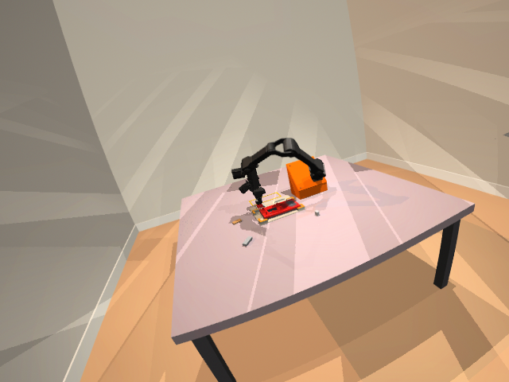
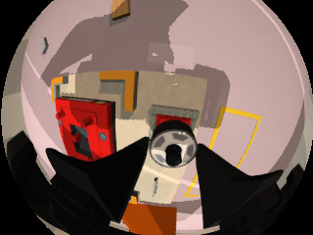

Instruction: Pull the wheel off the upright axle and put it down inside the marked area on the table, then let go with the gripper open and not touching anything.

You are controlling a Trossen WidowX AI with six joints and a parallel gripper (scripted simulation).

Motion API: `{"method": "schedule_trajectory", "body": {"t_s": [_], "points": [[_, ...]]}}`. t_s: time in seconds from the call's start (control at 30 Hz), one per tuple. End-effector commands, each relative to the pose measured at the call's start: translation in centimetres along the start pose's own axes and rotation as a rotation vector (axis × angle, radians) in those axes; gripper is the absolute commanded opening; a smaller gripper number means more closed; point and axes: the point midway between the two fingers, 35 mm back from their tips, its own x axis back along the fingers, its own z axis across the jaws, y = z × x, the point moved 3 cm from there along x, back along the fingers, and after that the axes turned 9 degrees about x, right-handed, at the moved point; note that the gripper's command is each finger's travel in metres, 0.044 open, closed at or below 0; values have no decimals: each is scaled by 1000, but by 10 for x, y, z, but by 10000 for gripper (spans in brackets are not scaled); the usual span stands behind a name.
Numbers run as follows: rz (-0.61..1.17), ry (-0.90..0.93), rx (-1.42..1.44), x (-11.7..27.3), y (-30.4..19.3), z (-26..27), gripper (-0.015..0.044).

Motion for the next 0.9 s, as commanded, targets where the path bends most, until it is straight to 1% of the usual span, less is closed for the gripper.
{"method": "schedule_trajectory", "body": {"t_s": [0.0, 0.17, 0.33, 0.37, 0.87], "points": [[2, 1, 2, 0, 0, 0, 175], [2, 1, 2, 0, 0, 0, 142], [2, 1, 2, 1, 0, 0, 10], [2, 1, 1, 1, 0, 0, 0], [1, 1, 1, 6, 0, 0, 0]]}}
